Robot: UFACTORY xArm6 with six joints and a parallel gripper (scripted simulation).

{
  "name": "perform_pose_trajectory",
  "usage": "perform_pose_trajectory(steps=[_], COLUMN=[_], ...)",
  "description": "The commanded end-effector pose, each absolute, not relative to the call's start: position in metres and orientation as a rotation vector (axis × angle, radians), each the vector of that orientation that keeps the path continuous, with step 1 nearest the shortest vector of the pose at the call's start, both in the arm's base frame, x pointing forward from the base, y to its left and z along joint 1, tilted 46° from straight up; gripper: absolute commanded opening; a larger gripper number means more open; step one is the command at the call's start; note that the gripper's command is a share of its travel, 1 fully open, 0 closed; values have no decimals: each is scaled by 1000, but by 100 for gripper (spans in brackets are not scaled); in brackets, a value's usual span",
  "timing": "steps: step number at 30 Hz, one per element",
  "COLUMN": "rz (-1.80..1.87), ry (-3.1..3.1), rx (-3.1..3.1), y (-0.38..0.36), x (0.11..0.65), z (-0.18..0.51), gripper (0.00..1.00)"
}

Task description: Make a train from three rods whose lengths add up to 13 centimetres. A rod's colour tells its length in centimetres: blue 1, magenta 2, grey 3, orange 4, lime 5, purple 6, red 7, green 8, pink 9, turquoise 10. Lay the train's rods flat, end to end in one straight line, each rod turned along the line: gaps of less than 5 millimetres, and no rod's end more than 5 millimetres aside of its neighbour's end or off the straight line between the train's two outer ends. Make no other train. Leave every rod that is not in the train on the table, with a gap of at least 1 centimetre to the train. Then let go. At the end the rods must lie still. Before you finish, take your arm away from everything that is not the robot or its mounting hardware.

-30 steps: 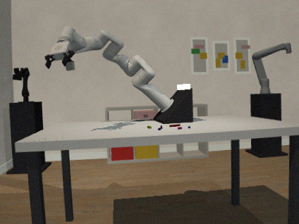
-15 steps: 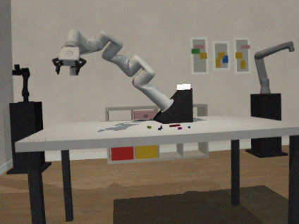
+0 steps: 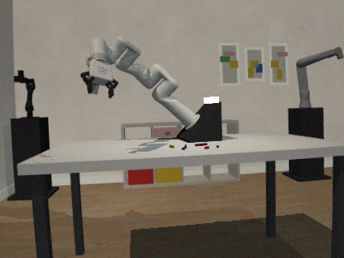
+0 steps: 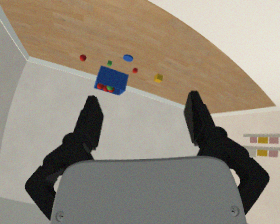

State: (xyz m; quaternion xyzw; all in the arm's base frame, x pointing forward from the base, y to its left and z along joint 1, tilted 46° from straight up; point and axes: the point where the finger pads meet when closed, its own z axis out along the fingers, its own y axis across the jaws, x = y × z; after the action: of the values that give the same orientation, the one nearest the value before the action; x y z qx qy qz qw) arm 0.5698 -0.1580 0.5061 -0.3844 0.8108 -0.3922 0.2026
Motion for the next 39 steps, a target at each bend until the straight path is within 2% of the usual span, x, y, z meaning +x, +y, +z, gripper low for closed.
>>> perform_pose_trajectory(steps=[1, 17, 39], rz=[-1112, -1123, -973], ry=[2250, 2113, 1499], rx=[-1289, -1912, -2914], y=[-144, -103, -36], x=[580, 593, 582], z=[476, 386, 247], gripper=[100, 100, 100])
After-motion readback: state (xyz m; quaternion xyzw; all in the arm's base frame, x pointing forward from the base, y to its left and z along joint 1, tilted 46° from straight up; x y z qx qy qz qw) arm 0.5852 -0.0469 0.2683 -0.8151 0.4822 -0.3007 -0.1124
